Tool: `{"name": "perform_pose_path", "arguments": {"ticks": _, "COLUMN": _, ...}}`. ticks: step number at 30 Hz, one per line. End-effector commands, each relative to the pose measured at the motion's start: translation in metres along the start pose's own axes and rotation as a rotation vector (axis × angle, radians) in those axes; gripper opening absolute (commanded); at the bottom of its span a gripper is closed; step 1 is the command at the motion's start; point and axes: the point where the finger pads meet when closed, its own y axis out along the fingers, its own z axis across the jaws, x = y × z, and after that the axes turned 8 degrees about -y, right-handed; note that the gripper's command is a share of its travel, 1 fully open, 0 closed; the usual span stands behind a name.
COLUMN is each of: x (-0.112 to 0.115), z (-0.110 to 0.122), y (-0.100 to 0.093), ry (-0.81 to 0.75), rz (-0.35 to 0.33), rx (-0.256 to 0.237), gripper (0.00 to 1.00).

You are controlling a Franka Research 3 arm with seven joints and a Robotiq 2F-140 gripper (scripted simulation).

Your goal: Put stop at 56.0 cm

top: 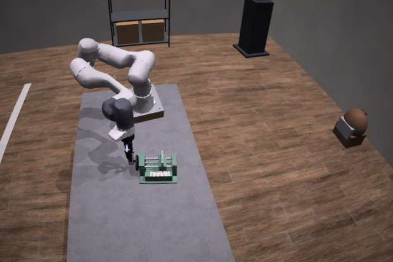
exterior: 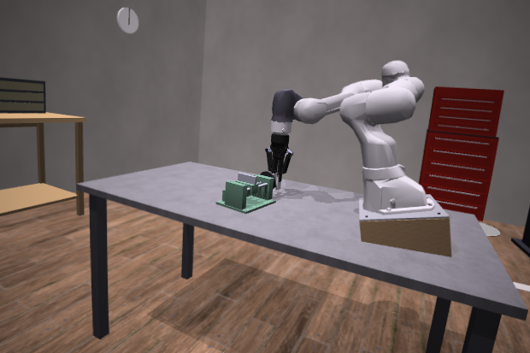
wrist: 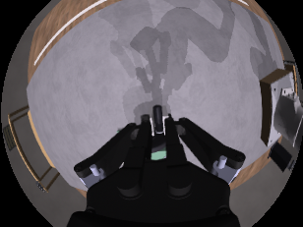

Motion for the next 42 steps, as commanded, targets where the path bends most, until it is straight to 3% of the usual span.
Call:
{"name": "perform_pose_path", "arguments": {"ticks": 1, "x": 0.001, "z": 0.002, "y": -0.004, "ry": -0.001, "rz": -0.002, "rx": 0.002, "gripper": 0.04}}
{"name": "perform_pose_path", "arguments": {"ticks": 42, "x": 0.001, "z": 0.004, "y": -0.023, "ry": -0.001, "rz": -0.002, "rx": 0.002, "gripper": 0.04}}
